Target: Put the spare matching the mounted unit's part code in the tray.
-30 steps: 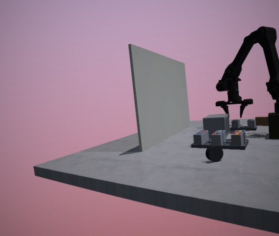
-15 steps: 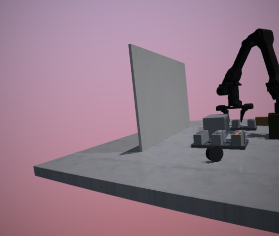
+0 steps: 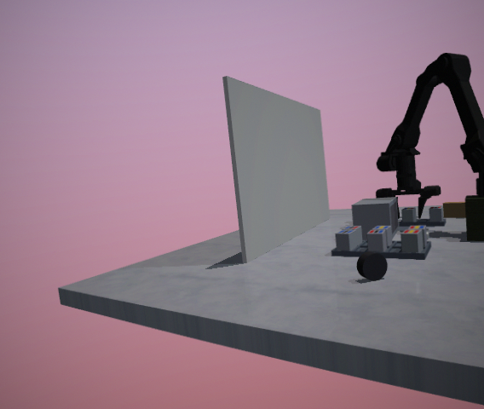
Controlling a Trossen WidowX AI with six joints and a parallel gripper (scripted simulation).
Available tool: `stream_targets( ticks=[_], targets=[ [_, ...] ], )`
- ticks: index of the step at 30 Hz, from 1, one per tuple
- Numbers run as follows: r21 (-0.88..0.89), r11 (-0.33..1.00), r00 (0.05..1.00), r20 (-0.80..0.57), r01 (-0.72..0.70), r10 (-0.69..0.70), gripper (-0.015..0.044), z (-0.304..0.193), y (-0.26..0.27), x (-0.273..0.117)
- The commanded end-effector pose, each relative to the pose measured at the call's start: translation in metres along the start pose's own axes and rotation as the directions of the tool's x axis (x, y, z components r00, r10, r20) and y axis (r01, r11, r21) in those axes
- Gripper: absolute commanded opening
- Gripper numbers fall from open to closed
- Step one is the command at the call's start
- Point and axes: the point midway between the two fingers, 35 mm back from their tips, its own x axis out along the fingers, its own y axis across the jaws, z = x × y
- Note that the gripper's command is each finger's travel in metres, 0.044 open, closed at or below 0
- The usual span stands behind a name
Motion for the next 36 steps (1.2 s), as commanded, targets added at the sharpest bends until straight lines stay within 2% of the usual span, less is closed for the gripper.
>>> stream_targets(
  ticks=[1, 11, 17, 24, 28, 36],
  targets=[
    [-0.005, 1.000, 1.000, -0.002, 0.006, -0.006, 0.0300, -0.0013, -0.0024, 0.0029],
    [-0.005, 1.000, 1.000, -0.002, 0.006, -0.006, 0.0300, -0.0013, -0.0024, 0.0029],
    [0.000, 1.000, 1.000, -0.002, 0.003, -0.003, 0.0142, -0.0009, -0.0014, 0.0019],
    [0.000, 1.000, 1.000, -0.002, 0.003, -0.003, 0.0096, -0.0009, -0.0014, 0.0019],
    [0.000, 1.000, 1.000, -0.002, 0.003, -0.003, 0.0000, -0.0009, -0.0014, 0.0019],
    [0.000, 1.000, 1.000, -0.002, 0.003, -0.003, 0.0000, -0.0008, -0.0013, 0.0009]
  ],
)
